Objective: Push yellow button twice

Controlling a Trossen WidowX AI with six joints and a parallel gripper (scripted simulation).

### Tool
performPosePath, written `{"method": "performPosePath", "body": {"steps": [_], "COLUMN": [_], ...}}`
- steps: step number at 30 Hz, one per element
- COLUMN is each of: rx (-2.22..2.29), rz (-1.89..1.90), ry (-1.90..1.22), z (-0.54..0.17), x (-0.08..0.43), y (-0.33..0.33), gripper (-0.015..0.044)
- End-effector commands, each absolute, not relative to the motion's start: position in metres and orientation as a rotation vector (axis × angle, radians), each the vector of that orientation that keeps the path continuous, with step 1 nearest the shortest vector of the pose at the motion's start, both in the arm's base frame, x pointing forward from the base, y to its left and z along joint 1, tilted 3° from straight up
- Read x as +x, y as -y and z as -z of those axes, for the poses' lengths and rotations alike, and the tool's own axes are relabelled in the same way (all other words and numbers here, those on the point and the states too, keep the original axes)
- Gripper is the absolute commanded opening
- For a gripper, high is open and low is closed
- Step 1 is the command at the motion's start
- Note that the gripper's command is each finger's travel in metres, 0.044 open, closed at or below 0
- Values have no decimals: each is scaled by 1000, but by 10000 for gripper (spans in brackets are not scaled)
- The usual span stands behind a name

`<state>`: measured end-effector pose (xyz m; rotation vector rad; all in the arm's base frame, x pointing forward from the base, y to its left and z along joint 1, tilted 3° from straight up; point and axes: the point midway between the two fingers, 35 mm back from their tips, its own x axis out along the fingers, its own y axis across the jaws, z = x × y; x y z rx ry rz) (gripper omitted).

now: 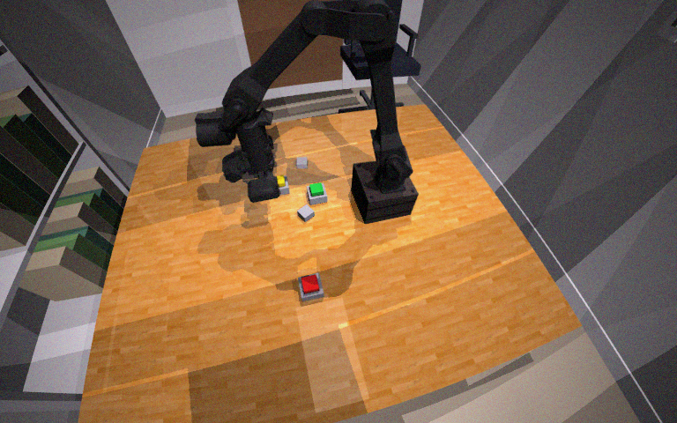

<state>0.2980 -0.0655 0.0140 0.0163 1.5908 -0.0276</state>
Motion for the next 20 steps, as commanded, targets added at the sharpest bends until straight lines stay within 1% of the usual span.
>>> {"method": "performPosePath", "body": {"steps": [1,5,6,10,14,20], "rx": [19,24,26,31,35,36], "rz": [13,7,6,0,-4,-4], "ry": [-1580,-1579,-1580,-1584,-1591,-1592], "z": [-28,-40,-43,-55,-67,-69], "x": [310,308,305,286,256,250], "y": [5,-58,-74,-135,-188,-197], "gripper": [283,387,400,400,400,400]}}
